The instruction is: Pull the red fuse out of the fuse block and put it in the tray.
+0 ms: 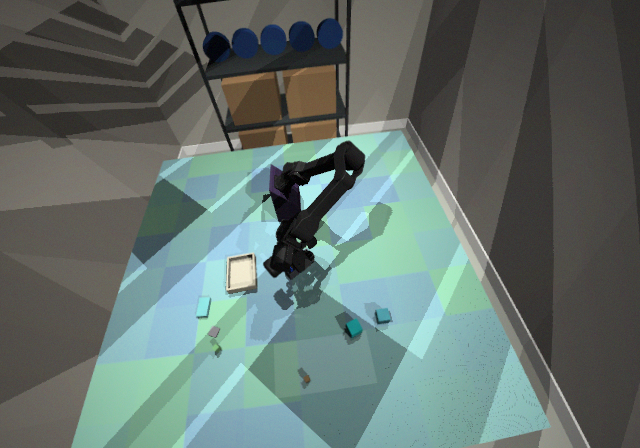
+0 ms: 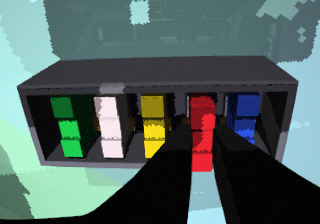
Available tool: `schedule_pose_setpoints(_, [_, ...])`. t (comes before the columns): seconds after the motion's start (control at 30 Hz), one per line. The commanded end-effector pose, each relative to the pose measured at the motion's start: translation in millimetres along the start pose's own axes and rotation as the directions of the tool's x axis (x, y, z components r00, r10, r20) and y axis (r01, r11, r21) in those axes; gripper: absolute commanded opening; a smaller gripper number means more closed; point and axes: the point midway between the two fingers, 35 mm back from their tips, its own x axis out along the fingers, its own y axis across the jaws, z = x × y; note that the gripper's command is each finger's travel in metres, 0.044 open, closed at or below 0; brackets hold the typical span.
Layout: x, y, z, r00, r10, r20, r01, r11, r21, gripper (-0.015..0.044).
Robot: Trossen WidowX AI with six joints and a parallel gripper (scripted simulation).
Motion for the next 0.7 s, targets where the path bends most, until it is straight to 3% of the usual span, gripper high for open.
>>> schedule_pose_setpoints(0.0, [-3.1,-1.2,0.8,1.0,-0.004,0.001,0.004,1.0,-0.003,0.0])
schedule_pose_setpoints(0.67, [-12.9,-1.3,0.7,1.0,-0.004,0.001,0.004,1.0,-0.002,0.0])
